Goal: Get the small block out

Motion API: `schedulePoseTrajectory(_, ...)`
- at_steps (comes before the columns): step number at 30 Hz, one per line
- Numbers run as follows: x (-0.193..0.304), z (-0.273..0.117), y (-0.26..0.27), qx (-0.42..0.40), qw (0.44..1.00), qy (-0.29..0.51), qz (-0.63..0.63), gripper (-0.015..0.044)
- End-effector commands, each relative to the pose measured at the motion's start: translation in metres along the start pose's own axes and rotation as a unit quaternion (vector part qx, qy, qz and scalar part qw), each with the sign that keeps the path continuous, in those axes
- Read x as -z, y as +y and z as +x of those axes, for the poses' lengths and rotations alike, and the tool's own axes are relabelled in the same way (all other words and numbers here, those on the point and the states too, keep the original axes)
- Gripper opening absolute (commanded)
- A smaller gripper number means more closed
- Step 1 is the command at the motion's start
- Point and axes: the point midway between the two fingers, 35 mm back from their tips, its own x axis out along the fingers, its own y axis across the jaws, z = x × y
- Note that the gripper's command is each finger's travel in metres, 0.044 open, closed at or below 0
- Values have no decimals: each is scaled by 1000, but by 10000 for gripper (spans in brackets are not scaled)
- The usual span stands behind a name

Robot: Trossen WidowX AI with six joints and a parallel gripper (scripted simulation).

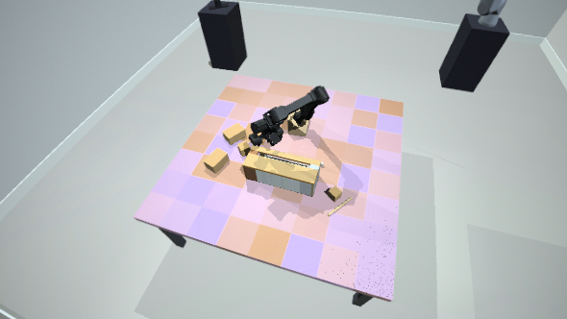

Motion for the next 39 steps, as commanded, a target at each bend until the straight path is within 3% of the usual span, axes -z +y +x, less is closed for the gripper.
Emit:
schedulePoseTrajectory(1, 13, 2, 3, -14, 927, -43, 372, 285)
schedulePoseTrajectory(5, 19, 2, 3, -30, 837, -61, 543, 285)
schedulePoseTrajectory(18, 31, 2, 5, -78, 586, -81, 802, 285)
schedulePoseTrajectory(29, 40, 2, 6, -126, 316, -75, 937, 285)
schedulePoseTrajectory(39, 48, 1, 7, -170, 46, -52, 983, 285)
